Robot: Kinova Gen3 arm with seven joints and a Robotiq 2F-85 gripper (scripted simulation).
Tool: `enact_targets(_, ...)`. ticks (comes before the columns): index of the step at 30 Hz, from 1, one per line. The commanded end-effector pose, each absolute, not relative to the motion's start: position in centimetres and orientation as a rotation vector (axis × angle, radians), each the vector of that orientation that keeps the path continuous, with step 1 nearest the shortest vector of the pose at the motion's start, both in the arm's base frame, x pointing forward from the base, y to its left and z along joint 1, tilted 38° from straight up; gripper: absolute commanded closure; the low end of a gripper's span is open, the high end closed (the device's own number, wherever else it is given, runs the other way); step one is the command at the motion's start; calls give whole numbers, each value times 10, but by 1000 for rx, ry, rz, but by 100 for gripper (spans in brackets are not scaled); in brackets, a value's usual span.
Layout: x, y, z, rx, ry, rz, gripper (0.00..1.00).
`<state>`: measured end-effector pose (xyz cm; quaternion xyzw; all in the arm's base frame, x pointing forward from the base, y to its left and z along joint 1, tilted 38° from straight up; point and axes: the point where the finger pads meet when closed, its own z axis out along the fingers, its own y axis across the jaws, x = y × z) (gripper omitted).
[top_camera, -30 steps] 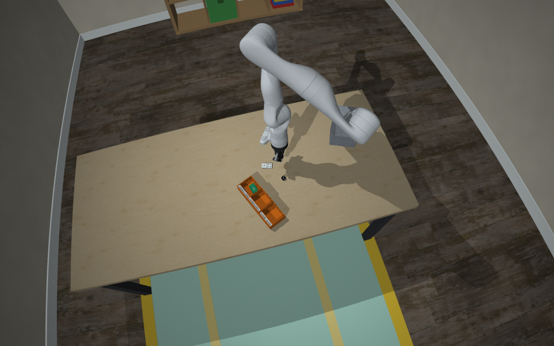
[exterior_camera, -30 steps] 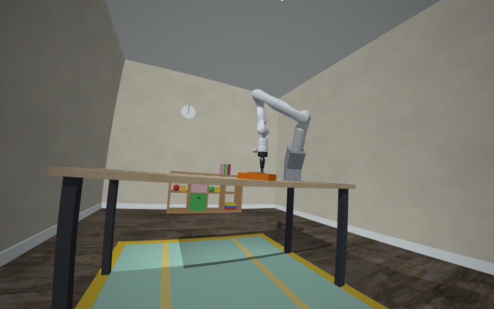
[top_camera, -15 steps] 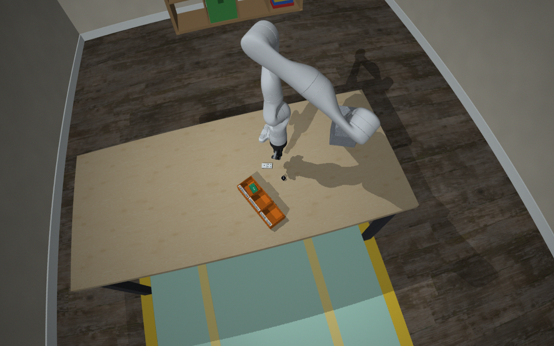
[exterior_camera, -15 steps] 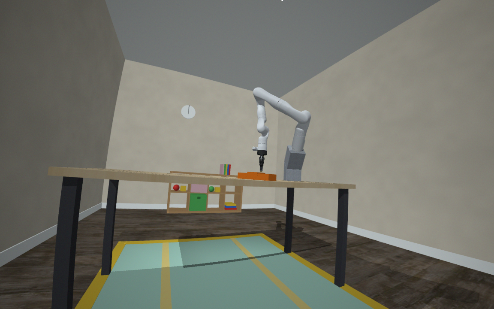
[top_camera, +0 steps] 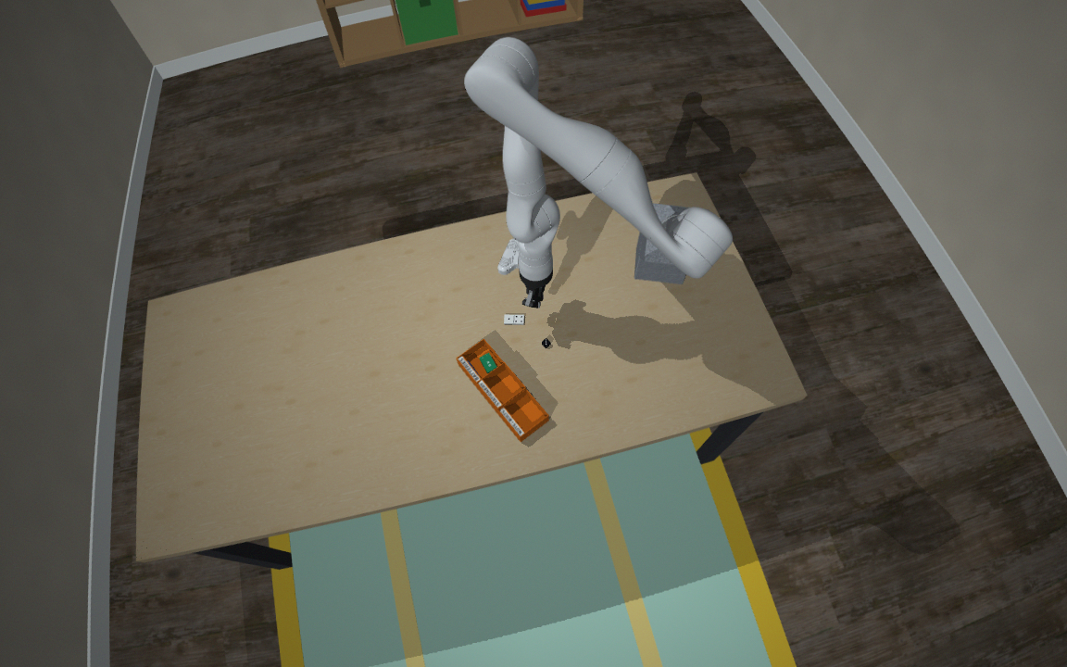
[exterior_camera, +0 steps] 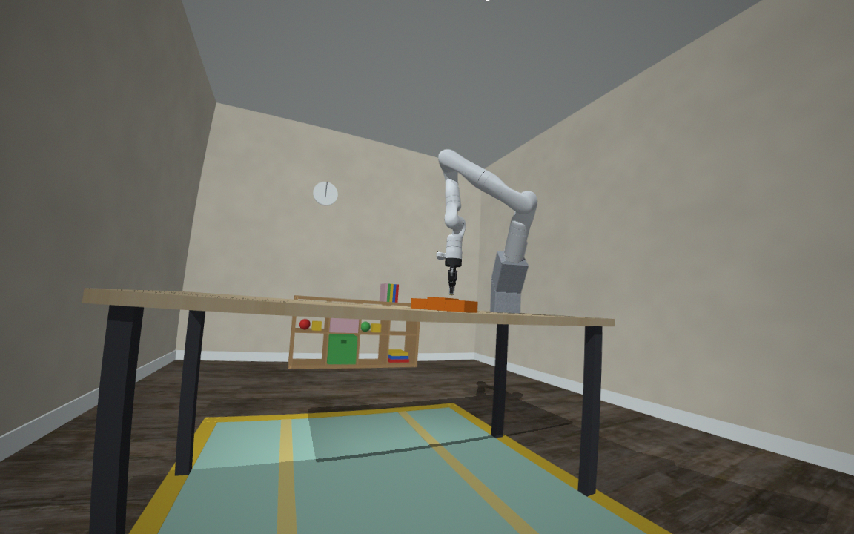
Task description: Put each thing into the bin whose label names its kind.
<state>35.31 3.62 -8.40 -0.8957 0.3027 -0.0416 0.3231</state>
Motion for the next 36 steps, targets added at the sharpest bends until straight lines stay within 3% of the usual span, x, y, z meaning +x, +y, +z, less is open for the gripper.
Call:
enact_targets(1, 358, 46, -74, -2355, 783, -113, 87)
enact_targets(36, 412, 176, 36, -2375, 724, -135, 87)
